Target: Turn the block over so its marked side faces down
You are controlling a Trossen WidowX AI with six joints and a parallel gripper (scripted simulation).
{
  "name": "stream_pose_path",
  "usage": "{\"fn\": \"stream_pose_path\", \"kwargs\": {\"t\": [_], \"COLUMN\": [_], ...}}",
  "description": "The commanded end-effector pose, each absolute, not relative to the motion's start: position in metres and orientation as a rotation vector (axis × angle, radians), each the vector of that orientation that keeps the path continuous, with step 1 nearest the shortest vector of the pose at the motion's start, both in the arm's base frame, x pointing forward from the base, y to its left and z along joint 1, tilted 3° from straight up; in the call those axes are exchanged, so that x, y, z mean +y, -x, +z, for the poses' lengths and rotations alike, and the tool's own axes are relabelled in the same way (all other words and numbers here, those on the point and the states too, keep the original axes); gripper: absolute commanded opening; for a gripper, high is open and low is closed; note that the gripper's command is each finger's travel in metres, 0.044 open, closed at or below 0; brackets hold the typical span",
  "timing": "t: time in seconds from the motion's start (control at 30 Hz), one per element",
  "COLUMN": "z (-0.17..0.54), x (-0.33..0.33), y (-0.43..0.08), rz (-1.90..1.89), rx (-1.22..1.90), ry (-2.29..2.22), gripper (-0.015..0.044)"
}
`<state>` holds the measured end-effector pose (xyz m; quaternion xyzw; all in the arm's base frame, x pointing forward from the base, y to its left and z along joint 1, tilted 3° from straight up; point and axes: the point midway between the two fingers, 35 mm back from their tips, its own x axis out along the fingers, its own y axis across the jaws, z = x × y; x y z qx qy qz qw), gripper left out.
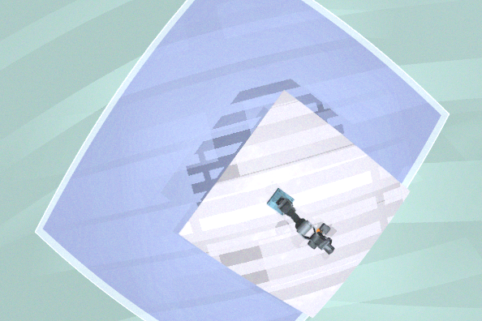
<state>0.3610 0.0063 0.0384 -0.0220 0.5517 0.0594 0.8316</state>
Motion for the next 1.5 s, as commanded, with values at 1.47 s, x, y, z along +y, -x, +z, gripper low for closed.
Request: {"fn": "stream_pose_path", "kwargs": {"t": [1.47], "z": [0.002], "x": [0.007], "y": [-0.360], "rz": [0.126], "rx": [0.535], "ry": [-0.004], "gripper": [0.0000]}}
